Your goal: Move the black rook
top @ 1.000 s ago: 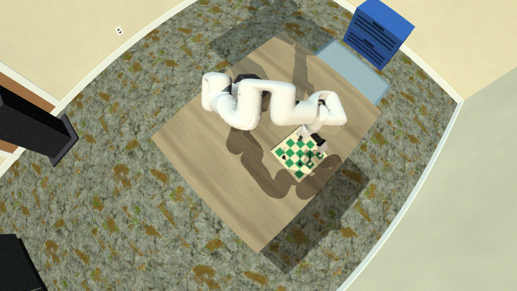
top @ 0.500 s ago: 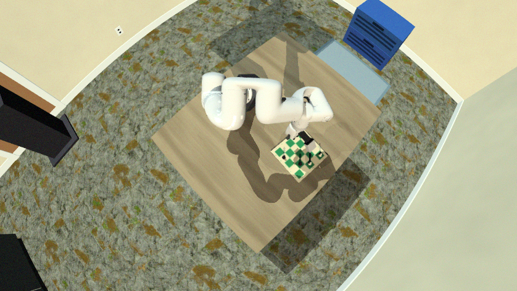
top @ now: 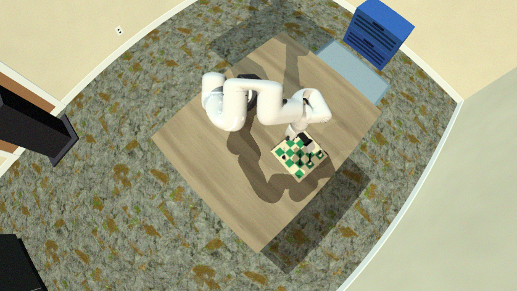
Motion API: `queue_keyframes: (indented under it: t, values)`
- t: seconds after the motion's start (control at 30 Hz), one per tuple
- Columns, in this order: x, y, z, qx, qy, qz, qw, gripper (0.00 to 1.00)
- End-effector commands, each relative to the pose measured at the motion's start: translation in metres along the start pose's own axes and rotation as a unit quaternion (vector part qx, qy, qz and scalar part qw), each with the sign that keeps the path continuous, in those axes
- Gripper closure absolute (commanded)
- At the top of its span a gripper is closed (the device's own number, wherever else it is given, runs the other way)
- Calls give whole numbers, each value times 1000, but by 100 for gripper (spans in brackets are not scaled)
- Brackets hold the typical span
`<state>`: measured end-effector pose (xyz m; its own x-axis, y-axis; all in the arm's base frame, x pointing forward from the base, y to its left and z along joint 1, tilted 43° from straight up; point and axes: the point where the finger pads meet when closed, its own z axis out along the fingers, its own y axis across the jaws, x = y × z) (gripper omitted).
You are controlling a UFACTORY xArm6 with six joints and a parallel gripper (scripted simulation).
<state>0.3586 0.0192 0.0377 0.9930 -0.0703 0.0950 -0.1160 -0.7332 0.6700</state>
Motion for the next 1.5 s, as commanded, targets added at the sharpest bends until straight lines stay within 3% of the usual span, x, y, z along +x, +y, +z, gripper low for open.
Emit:
queue_keyframes:
  t: [0.0, 0.57, 1.47]
  values:
    - [1, 0, 16, 1, 1, 0, 1000, 100]
    - [1, 0, 76, 1, 1, 0, 1000, 100]
    - [1, 0, 79, 1, 1, 0, 1000, 100]
